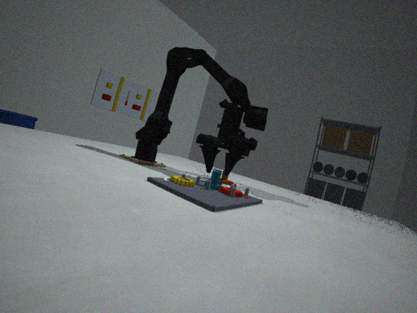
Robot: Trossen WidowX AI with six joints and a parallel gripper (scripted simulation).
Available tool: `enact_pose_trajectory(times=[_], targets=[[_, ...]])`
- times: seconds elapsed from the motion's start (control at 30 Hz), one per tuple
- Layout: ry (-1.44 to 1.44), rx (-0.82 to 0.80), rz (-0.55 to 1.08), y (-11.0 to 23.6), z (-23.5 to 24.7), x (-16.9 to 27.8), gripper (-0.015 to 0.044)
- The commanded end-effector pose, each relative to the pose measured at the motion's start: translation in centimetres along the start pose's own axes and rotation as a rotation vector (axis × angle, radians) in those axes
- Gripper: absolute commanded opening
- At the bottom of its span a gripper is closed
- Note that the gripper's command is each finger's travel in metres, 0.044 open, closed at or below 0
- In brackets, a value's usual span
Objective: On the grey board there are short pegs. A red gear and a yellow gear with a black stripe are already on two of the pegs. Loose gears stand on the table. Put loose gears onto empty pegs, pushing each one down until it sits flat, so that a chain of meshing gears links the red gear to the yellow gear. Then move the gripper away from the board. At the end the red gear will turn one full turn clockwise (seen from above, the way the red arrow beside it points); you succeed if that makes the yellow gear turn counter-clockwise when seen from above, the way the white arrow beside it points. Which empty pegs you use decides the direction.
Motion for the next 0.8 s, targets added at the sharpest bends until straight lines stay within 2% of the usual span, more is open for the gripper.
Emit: enact_pose_trajectory(times=[0.0,0.3,0.53,0.57,0.77], targets=[[-0.001,-0.003,0.002,-0.10,0.03,0.06,0.0309],[-0.001,-0.003,0.002,-0.10,0.03,0.06,0.0072],[-0.001,-0.003,0.002,-0.10,0.03,0.06,0.0026],[-0.001,-0.003,0.002,-0.10,0.03,0.06,0.0000],[-0.001,-0.003,0.002,0.77,0.13,-0.17,0.0000]])
Point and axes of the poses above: the point midway between the two fingers, 35 mm back from their tips, its own y axis back along the fingers, its own z axis across the jaws, x = y × z, the point moved 3 cm from there along y, back along the fingers, and after that the axes turned 1 degree about -y, right-handed, at the moved point
